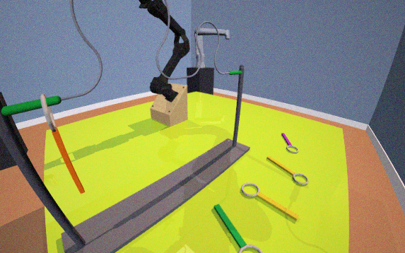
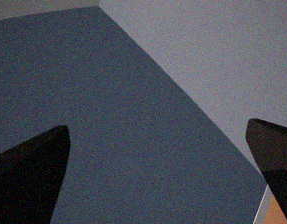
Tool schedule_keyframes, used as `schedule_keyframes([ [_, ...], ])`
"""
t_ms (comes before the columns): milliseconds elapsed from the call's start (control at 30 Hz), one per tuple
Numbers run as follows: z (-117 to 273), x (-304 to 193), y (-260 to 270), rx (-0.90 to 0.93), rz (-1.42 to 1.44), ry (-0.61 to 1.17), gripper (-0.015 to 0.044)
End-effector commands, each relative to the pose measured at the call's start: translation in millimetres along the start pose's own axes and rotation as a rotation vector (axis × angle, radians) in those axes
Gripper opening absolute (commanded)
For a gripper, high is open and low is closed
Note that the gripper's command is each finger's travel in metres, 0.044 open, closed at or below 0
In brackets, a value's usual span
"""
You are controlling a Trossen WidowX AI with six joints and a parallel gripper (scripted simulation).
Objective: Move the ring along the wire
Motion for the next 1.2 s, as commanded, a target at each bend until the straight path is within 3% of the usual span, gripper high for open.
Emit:
schedule_keyframes([
  [0,-0.4,-0.2,-0.9,-0.002,-0.003,0.001,0.0374],
  [267,-20.5,-9.8,-39.2,-0.076,-0.107,0.061,0.0164],
  [800,-80.6,-41.4,-110.5,-0.058,0.026,0.251,0.0160],
  [1167,-134.5,-113.7,-204.4,0.033,0.110,0.470,0.0160],
])
Point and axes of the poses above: the point midway between the two fingers, 35 mm back from their tips, its own z axis back along the fingers, its own y axis across the jaws, x = y × z, the point moved 9 cm from there along z, back along the fingers, and after that the axes turned 8 degrees about z, right-handed, at the moved point
